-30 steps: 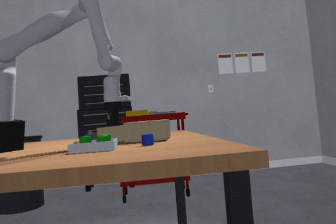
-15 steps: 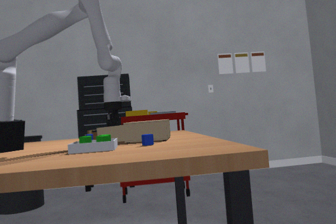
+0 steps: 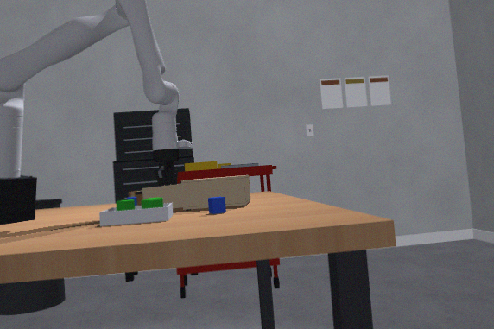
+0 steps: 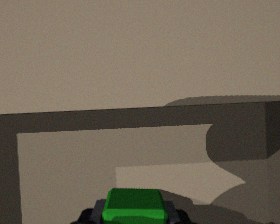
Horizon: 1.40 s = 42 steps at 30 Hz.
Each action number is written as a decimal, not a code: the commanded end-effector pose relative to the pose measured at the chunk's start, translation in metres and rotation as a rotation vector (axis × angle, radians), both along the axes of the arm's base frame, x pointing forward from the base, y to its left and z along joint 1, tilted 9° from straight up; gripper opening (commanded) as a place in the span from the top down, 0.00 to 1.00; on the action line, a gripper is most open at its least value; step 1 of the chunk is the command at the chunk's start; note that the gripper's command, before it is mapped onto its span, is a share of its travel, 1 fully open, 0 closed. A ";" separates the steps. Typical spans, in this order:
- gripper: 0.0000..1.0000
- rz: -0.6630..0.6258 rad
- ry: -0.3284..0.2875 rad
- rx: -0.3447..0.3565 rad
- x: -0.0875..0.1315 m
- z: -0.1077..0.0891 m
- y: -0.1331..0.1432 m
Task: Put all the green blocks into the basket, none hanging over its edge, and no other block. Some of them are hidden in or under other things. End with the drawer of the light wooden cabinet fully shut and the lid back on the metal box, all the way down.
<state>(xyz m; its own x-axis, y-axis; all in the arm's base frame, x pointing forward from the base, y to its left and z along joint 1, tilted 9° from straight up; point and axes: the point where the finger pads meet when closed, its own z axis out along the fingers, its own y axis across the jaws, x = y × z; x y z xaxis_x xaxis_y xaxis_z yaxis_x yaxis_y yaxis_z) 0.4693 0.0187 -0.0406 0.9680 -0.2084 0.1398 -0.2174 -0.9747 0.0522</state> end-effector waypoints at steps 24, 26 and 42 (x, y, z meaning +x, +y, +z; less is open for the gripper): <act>0.90 0.000 -0.002 0.000 0.001 0.001 0.000; 0.90 0.000 -0.002 0.000 0.001 0.001 0.000; 0.90 0.000 -0.002 0.000 -0.001 0.013 0.001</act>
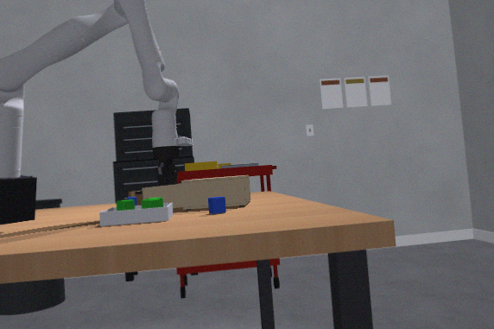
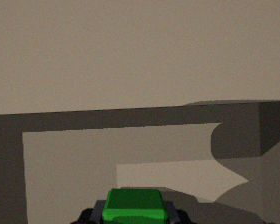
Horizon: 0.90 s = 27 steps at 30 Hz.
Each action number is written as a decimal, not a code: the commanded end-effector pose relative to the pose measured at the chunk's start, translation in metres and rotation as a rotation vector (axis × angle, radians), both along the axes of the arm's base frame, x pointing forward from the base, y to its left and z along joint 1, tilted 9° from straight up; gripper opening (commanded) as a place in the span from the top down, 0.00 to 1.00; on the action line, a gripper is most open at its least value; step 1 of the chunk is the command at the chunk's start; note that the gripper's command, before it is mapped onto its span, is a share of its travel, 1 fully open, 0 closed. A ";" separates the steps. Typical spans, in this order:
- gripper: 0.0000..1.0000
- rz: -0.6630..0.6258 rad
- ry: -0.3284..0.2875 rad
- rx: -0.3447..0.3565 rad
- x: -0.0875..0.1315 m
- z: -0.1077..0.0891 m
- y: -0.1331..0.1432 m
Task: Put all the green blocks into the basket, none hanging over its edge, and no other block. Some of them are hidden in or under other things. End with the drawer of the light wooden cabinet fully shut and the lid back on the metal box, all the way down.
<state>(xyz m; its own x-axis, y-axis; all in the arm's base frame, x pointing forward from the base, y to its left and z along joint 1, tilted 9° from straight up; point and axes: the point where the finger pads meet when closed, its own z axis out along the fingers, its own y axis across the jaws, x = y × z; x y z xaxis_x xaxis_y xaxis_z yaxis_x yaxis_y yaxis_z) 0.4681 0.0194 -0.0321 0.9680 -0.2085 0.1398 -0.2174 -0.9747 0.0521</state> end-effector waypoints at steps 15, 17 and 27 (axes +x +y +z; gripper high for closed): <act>0.90 0.000 -0.002 0.000 -0.006 0.055 0.005; 0.90 0.000 -0.002 0.000 -0.008 0.064 0.005; 0.90 0.000 -0.002 0.000 -0.013 0.109 0.009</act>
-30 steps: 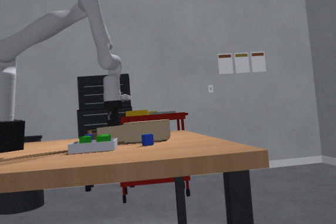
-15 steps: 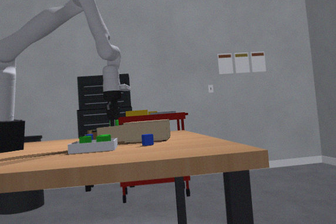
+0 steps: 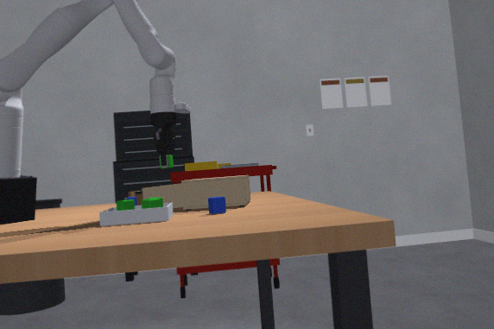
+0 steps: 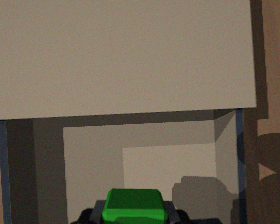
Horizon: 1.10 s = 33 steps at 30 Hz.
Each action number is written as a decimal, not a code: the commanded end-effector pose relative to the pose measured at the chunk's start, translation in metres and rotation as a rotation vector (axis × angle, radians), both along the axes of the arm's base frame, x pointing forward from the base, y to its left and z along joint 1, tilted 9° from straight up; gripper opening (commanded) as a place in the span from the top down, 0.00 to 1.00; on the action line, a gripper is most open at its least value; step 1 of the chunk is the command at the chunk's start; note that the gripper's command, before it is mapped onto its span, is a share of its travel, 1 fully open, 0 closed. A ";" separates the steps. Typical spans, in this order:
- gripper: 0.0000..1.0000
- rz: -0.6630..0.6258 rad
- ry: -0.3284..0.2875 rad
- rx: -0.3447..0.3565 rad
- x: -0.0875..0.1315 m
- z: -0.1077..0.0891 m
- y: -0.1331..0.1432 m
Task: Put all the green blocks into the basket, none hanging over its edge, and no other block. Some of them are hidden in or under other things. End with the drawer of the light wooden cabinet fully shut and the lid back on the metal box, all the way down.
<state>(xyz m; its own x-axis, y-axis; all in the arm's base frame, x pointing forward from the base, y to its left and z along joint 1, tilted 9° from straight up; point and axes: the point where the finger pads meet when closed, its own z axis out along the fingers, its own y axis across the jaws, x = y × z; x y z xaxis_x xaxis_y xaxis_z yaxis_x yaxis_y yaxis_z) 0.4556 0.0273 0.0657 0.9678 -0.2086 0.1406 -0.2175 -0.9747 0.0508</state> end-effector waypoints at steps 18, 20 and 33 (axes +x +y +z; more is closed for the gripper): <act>0.90 0.000 -0.001 -0.001 -0.005 0.047 0.004; 0.90 0.000 -0.001 -0.001 -0.005 0.047 0.004; 0.90 -0.021 0.000 0.002 -0.004 0.049 -0.008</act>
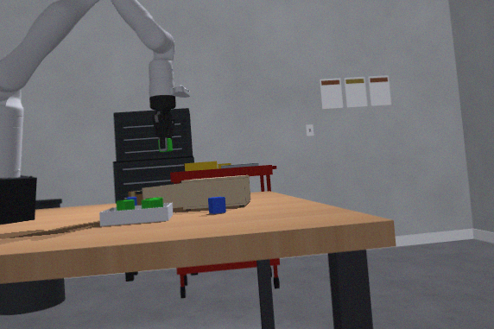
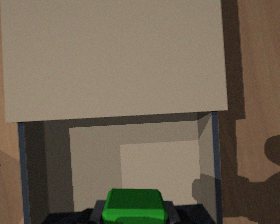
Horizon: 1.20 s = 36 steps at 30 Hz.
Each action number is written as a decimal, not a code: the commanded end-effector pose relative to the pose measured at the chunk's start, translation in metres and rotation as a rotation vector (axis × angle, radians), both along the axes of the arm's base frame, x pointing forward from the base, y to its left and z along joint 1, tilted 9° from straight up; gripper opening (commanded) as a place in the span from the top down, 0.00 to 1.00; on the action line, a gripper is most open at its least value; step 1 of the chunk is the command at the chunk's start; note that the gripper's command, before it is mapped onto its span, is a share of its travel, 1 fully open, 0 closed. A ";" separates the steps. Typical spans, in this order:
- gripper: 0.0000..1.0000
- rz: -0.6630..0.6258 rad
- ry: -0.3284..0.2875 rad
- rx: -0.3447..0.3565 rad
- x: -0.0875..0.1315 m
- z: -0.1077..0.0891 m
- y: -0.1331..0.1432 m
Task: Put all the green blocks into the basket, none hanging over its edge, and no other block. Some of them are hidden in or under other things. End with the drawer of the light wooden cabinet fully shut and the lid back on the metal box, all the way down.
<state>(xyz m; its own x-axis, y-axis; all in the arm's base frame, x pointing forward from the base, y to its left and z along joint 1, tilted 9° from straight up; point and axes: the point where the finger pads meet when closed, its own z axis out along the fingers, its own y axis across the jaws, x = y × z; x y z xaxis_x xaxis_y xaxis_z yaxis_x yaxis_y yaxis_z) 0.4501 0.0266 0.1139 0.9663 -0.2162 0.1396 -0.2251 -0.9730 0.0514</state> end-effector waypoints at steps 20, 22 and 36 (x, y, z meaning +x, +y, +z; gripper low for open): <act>0.90 -0.386 -0.024 0.053 -0.028 0.010 -0.207; 0.90 -0.432 -0.030 0.058 -0.045 0.013 -0.253; 0.90 -0.529 -0.046 0.068 -0.074 0.016 -0.306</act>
<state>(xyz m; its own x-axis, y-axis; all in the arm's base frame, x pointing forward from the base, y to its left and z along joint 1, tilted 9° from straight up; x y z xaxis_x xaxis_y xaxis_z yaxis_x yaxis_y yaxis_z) 0.3754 -0.2786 0.1293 0.7168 -0.6817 0.1464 -0.6859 -0.7272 -0.0279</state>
